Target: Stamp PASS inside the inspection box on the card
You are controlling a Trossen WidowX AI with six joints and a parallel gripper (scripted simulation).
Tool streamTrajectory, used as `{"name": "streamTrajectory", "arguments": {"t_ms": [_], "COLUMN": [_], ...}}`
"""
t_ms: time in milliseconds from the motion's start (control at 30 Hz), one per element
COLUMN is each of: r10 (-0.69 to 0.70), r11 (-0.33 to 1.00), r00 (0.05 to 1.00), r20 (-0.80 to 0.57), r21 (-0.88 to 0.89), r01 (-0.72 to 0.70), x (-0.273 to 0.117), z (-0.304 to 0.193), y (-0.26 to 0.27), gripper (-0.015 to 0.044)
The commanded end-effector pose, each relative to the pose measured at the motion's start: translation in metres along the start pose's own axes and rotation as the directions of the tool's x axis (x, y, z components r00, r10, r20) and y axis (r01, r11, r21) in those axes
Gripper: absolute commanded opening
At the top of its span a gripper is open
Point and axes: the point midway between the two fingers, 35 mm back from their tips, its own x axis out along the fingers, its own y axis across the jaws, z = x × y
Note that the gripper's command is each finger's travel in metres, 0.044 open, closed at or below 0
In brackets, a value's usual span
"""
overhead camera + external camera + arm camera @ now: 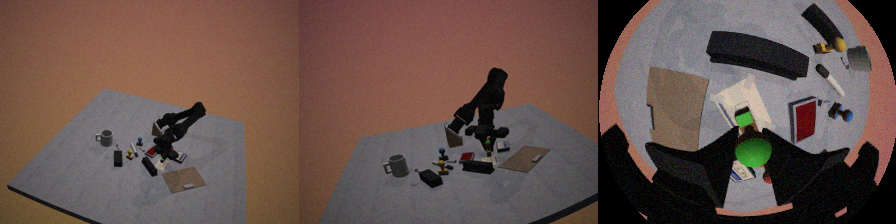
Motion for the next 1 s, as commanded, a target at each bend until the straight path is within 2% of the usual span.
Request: {"name": "streamTrajectory", "arguments": {"t_ms": [0,967], "r10": [0.001,0.0], "r11": [1.0,1.0], "r00": [1.0,1.0], "r20": [-0.006,-0.006], "r21": [0.005,0.006], "r01": [-0.001,0.0], "x": [0.004,0.023], "z": [-0.002,-0.003], "y": [-0.001,0.0], "gripper": [0.0,0.0]}}
